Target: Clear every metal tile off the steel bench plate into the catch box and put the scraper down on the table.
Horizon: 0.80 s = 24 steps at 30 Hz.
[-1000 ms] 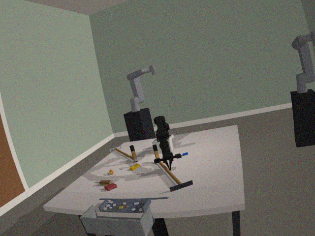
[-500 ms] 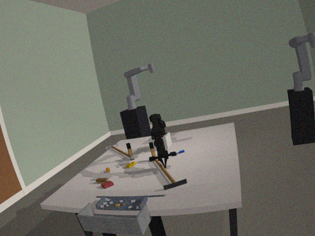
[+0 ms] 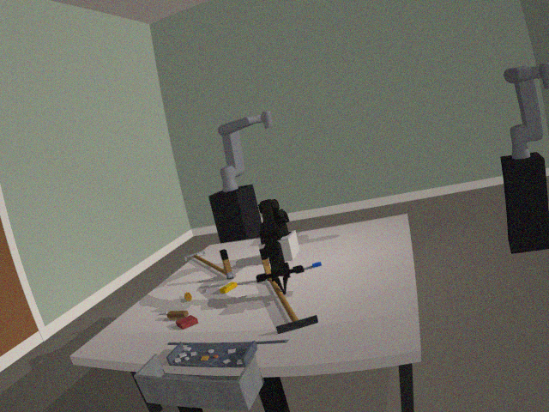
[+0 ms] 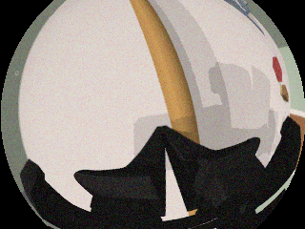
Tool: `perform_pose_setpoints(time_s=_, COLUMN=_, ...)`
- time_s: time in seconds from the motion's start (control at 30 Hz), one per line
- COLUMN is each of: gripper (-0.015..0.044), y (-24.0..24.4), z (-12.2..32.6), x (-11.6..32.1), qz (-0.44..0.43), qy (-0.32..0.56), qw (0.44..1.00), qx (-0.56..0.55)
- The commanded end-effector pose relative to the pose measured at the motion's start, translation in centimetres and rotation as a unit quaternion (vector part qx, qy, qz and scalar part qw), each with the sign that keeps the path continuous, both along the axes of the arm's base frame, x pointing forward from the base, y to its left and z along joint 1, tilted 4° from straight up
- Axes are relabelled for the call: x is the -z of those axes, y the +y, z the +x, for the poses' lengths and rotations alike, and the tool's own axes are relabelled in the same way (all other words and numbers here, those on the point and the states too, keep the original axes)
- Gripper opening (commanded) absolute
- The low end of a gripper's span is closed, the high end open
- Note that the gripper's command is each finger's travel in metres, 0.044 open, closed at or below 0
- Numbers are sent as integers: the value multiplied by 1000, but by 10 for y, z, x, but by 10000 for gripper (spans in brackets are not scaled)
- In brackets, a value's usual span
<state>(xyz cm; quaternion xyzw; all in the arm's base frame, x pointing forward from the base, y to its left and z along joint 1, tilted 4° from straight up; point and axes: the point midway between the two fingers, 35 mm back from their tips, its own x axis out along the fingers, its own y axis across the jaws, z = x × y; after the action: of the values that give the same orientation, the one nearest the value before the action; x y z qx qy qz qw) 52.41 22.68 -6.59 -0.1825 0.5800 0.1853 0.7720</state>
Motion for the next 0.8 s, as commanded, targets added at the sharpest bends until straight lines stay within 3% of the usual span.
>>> perform_pose_setpoints(time_s=0.0, gripper=0, y=-9, z=7, x=0, qz=0, qy=-5, qw=1000, qx=3)
perform_pose_setpoints(time_s=0.77, gripper=0, y=-27, z=20, x=-2, qz=2, qy=-16, qw=1000, qx=3)
